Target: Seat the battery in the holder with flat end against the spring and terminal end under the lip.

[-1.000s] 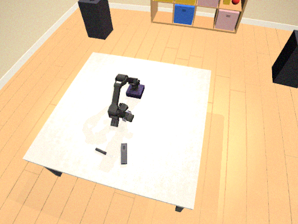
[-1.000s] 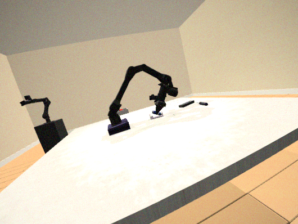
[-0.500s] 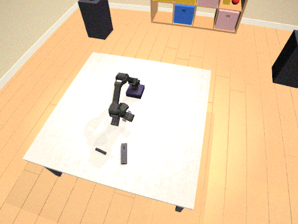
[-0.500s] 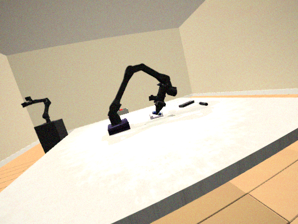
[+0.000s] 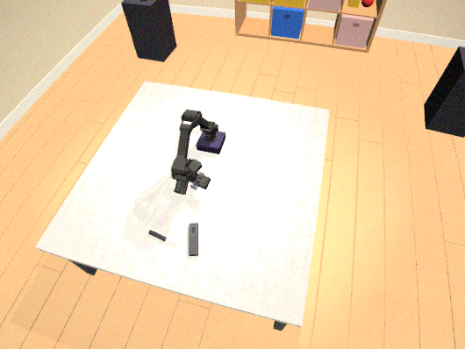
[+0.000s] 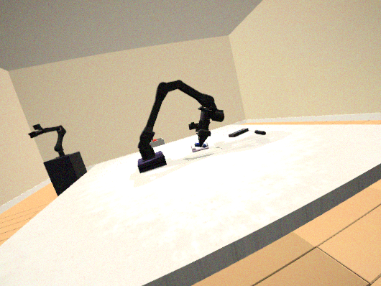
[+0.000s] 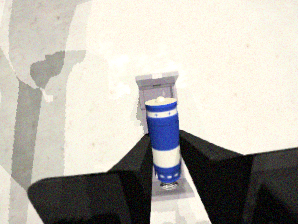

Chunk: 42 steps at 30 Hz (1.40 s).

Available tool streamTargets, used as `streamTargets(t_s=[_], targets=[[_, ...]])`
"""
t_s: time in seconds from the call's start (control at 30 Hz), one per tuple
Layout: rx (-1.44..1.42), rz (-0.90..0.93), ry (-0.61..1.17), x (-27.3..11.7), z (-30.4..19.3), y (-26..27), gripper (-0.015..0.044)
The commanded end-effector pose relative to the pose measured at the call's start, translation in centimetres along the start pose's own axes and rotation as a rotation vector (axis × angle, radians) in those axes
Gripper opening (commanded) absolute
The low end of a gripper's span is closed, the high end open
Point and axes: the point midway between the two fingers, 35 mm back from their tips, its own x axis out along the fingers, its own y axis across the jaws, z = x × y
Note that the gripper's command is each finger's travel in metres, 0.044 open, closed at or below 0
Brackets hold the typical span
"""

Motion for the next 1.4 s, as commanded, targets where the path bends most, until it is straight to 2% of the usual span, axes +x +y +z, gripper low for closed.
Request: streamTargets(t_s=[0.0, 1.37], targets=[[0.003, 0.001, 0.040, 0.00, -0.43, -0.04, 0.0077], [0.005, 0.005, 0.241, 0.76, 0.09, -0.07, 0.0077]])
